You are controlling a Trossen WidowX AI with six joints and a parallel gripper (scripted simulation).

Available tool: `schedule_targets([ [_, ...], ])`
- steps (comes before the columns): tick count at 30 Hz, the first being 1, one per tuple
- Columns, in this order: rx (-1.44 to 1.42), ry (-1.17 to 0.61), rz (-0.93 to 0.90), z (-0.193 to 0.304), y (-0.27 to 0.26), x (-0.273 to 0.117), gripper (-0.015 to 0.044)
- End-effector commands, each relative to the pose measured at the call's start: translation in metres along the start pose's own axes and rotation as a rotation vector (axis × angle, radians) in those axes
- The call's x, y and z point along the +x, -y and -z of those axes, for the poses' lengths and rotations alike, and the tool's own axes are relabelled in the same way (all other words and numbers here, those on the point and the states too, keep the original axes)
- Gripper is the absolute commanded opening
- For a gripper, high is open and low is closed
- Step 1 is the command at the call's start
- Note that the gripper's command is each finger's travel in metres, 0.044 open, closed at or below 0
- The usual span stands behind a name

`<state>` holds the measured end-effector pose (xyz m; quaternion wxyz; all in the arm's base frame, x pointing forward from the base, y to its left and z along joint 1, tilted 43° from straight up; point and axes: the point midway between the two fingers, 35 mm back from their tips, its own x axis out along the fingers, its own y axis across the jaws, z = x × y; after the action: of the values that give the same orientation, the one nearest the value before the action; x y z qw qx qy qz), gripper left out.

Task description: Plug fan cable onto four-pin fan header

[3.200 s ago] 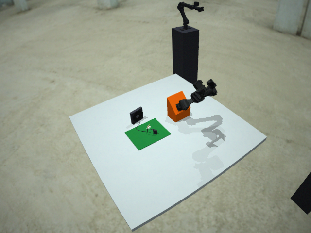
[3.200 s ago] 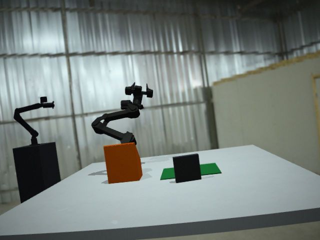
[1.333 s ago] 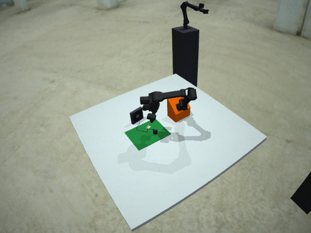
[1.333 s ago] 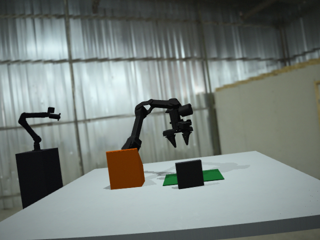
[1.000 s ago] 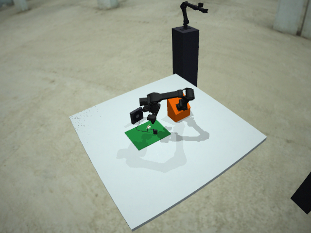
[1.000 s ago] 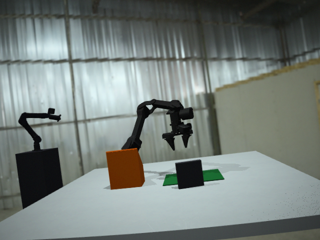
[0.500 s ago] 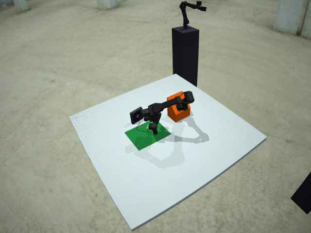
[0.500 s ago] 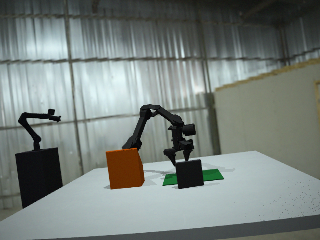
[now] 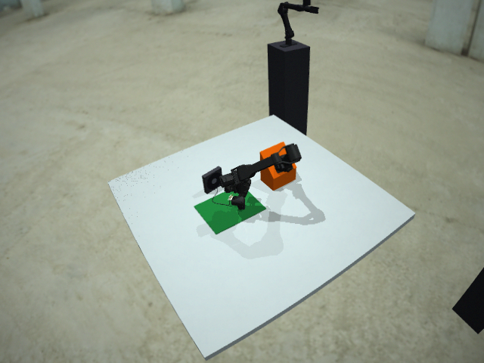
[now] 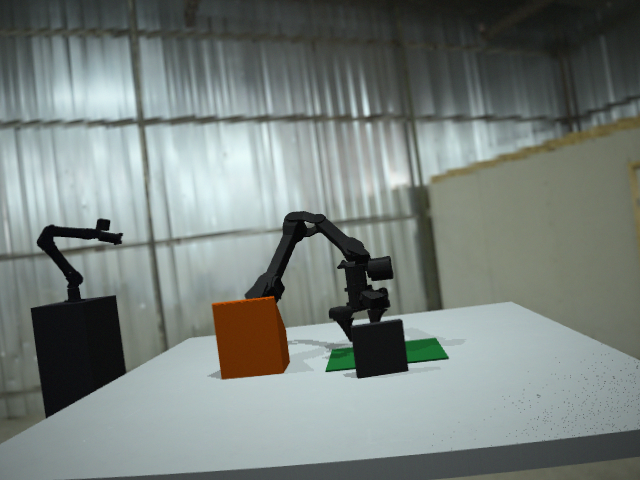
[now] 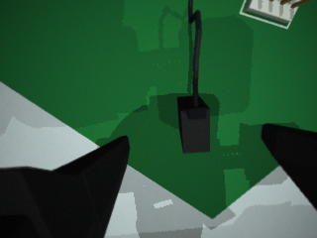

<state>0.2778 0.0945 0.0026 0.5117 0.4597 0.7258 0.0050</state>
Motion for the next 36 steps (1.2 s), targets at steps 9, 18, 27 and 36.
schedule_targets([
  [9, 0.007, -0.008, 0.0, 0.002, 0.001, 0.021, 0.044],
  [18, 0.001, -0.005, 0.0, 0.002, 0.001, 0.024, 0.0387],
  [27, 0.001, -0.005, 0.0, 0.002, 0.001, 0.024, 0.0151],
  [36, 0.001, -0.004, 0.0, 0.002, 0.001, 0.021, 0.0],
])
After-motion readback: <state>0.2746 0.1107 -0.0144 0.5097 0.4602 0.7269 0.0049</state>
